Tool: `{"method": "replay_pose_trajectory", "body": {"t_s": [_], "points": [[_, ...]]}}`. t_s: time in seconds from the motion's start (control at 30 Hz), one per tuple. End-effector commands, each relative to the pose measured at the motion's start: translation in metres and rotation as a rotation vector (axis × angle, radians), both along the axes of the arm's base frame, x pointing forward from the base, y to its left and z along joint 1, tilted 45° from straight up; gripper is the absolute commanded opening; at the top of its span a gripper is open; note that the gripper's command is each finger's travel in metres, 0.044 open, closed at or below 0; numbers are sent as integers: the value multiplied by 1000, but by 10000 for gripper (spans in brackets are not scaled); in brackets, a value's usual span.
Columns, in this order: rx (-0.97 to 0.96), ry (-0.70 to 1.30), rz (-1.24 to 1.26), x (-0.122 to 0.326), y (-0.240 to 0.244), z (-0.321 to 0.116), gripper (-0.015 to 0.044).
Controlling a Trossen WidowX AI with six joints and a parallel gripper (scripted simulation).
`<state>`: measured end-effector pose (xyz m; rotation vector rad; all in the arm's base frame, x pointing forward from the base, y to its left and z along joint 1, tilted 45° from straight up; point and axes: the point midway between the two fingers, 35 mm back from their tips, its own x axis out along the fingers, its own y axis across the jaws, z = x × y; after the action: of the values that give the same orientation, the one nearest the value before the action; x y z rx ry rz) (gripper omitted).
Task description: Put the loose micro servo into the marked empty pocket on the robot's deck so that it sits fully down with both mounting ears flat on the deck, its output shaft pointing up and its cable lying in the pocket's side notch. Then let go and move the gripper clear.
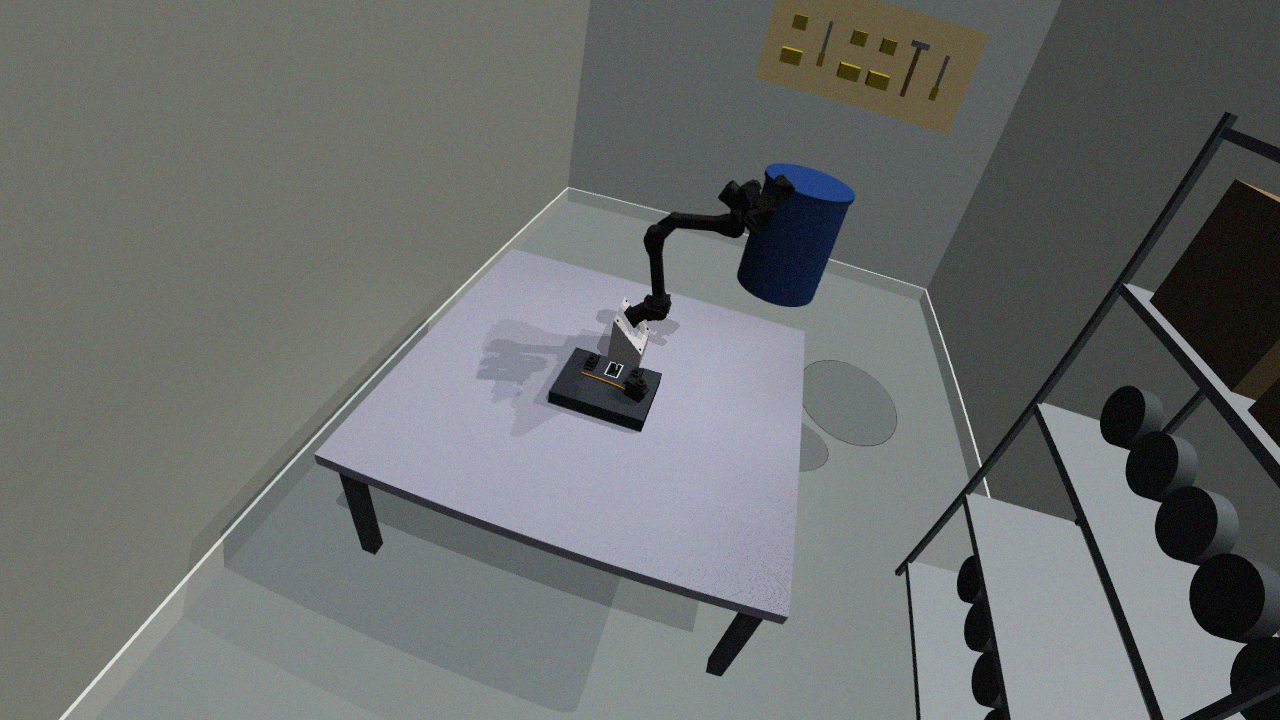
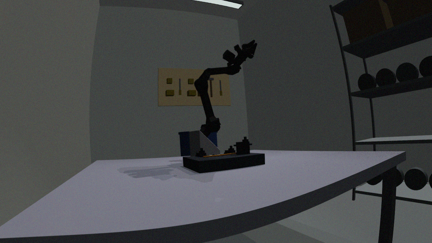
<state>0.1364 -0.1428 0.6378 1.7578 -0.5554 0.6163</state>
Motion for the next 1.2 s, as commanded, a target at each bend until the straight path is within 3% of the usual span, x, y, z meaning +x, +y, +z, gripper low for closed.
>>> {"method": "replay_pose_trajectory", "body": {"t_s": [0.0, 0.57, 1.17], "points": [[-102, -42, -69, -13, 21, 9, 440], [-479, -162, -318, -43, 104, 26, 440], [-822, -242, -525, -43, 185, 21, 440]]}}
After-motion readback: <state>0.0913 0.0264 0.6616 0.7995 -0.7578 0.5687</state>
